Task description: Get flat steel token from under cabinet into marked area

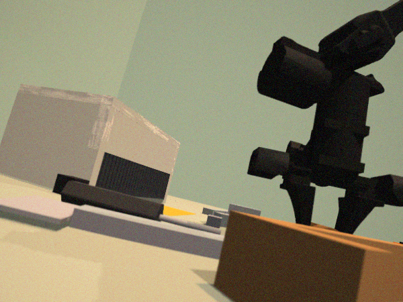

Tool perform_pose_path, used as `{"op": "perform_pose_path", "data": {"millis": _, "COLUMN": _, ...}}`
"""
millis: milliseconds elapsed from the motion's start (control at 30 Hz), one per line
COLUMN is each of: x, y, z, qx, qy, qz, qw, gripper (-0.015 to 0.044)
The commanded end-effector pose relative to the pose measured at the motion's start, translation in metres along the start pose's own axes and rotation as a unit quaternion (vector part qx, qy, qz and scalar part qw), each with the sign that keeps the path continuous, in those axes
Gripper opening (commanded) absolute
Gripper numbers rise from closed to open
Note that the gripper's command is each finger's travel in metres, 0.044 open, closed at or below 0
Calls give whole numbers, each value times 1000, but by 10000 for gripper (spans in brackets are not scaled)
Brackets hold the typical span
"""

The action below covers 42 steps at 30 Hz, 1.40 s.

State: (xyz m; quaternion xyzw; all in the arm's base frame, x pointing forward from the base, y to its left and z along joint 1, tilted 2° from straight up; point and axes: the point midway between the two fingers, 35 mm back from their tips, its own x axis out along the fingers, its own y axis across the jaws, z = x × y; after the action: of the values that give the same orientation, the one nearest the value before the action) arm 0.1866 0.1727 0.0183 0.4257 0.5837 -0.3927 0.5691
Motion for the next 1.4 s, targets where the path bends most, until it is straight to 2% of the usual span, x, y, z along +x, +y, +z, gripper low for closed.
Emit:
{"op": "perform_pose_path", "data": {"millis": 0, "x": 0, "y": 1, "z": -1, "qx": 0, "qy": 0, "qz": 1, "qw": 1000, "gripper": 0}}
{"op": "perform_pose_path", "data": {"millis": 1000, "x": -59, "y": -21, "z": 1, "qx": 1, "qy": -3, "qz": -1, "qw": 1000, "gripper": 0}}
{"op": "perform_pose_path", "data": {"millis": 1367, "x": -80, "y": 0, "z": -12, "qx": 1, "qy": -2, "qz": 0, "qw": 1000, "gripper": 0}}
